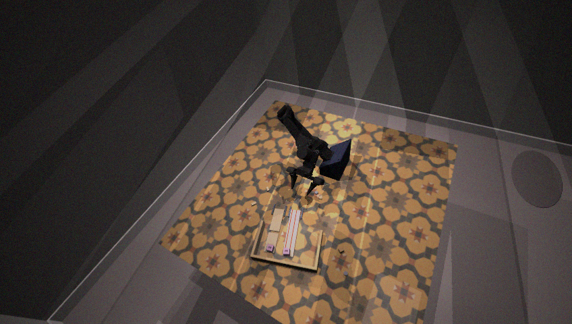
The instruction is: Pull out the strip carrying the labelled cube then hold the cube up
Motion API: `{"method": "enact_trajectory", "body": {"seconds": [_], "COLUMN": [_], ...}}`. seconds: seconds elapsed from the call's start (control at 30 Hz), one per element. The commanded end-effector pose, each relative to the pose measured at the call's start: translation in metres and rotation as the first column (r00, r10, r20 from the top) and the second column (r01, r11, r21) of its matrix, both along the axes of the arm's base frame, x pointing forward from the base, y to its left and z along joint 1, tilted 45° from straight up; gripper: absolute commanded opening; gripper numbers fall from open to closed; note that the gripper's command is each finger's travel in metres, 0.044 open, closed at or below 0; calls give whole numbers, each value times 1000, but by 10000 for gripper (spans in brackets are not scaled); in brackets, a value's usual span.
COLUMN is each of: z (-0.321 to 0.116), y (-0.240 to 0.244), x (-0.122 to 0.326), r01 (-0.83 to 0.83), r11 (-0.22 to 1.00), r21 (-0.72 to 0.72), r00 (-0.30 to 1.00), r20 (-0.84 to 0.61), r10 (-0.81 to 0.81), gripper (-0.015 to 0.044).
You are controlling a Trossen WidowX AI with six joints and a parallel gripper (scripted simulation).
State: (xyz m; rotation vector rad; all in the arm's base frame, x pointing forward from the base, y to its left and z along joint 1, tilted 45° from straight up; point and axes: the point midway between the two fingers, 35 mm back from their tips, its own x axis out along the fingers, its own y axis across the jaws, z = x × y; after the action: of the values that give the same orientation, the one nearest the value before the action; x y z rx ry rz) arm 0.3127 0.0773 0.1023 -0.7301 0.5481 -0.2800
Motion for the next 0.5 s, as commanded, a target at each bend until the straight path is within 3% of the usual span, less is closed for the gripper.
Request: {"method": "enact_trajectory", "body": {"seconds": [0.0,0.2,0.47], "z": [-2,-2,-22], "y": [-1,-1,-19], "x": [-2,-2,36], "r01": [4,4,108], "r11": [1000,1000,989], "r21": [-6,-6,-101], "r00": [1000,1000,954], "r20": [-3,-3,-269], "r10": [-4,-4,-132], "gripper": [400,400,190]}}
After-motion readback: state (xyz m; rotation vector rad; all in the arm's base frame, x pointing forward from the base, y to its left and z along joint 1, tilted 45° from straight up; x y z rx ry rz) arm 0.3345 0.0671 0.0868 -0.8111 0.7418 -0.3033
